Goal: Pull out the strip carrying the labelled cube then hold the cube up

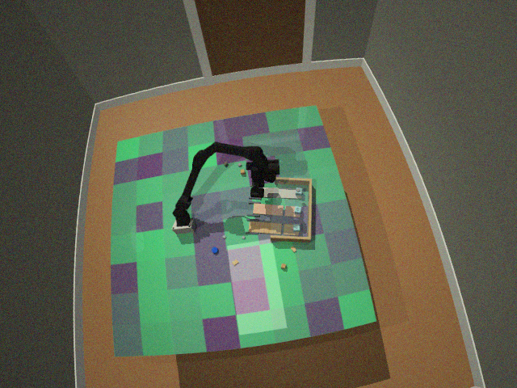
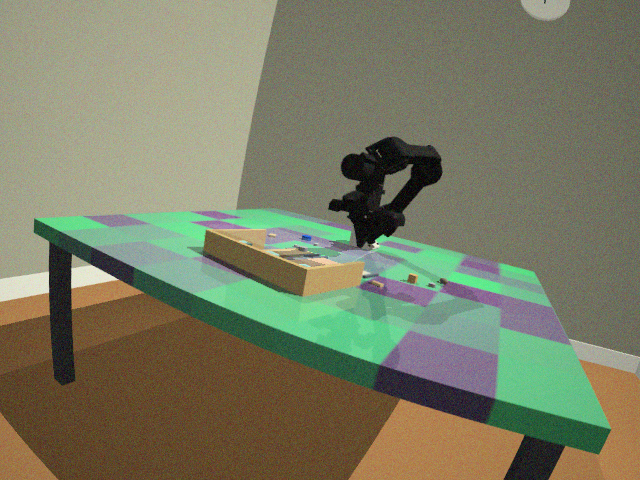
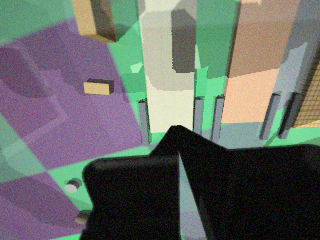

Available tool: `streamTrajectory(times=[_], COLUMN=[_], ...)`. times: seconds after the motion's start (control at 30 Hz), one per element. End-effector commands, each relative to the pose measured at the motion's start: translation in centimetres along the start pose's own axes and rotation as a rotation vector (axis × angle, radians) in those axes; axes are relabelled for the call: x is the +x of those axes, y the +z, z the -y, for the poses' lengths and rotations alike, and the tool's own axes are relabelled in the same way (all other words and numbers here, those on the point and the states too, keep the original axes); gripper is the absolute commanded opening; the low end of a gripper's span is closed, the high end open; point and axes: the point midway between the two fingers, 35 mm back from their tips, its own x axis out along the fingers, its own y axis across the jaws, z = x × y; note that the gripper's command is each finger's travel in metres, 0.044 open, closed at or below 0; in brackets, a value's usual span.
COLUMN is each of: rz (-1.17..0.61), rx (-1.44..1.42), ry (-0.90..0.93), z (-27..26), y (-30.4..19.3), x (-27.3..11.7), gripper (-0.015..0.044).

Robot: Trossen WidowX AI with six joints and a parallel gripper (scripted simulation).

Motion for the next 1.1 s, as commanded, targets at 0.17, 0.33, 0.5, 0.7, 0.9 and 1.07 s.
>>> streamTrajectory(times=[0.17, 0.33, 0.5, 0.7, 0.9, 1.07], rz=[-0.003, -0.003, -0.003, -0.003, -0.003, -0.003], rx=[0.005, 0.005, 0.005, 0.005, 0.005, 0.005], ry=[-0.003, -0.003, -0.002, -0.002, -0.001, 0.0], z=[0.1, 0.1, 0.1, 0.1, 0.1, 0.1], y=[-0.1, -0.1, -0.2, -0.4, -0.5, -0.7], x=[1.5, 2.3, 3.2, 4.1, 5.1, 5.9], gripper=[0.0, 0.0, 0.0, 0.0, 0.0, 0.0])
